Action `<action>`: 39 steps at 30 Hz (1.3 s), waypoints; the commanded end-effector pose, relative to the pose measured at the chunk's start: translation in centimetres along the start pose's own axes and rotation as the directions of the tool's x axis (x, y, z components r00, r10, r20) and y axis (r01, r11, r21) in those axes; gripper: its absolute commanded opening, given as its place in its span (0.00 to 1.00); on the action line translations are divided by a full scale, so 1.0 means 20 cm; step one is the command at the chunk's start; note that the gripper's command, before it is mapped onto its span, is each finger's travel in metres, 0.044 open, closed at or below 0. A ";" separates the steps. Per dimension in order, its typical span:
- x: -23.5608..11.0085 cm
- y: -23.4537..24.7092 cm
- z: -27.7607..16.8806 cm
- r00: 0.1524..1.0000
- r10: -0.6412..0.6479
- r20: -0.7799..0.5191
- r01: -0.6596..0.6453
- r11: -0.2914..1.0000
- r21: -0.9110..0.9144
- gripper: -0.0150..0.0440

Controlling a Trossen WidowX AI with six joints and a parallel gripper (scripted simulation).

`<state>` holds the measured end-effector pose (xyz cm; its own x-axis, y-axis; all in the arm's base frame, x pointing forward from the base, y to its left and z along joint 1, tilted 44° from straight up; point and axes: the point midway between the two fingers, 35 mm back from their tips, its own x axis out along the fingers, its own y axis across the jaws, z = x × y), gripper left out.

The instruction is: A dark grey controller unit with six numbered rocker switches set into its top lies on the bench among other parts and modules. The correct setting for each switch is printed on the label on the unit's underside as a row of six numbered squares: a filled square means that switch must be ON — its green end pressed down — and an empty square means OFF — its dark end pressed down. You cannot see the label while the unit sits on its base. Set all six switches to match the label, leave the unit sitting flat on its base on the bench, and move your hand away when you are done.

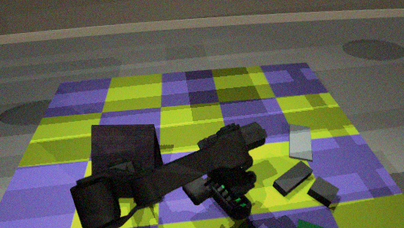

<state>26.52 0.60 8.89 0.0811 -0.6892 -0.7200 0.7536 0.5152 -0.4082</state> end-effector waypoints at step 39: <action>-0.30 0.02 0.00 1.000 0.004 -0.004 -0.004 1.000 0.000 0.73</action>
<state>26.38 2.23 10.65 0.0692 -0.6933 -0.7174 0.7503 0.5101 -0.4205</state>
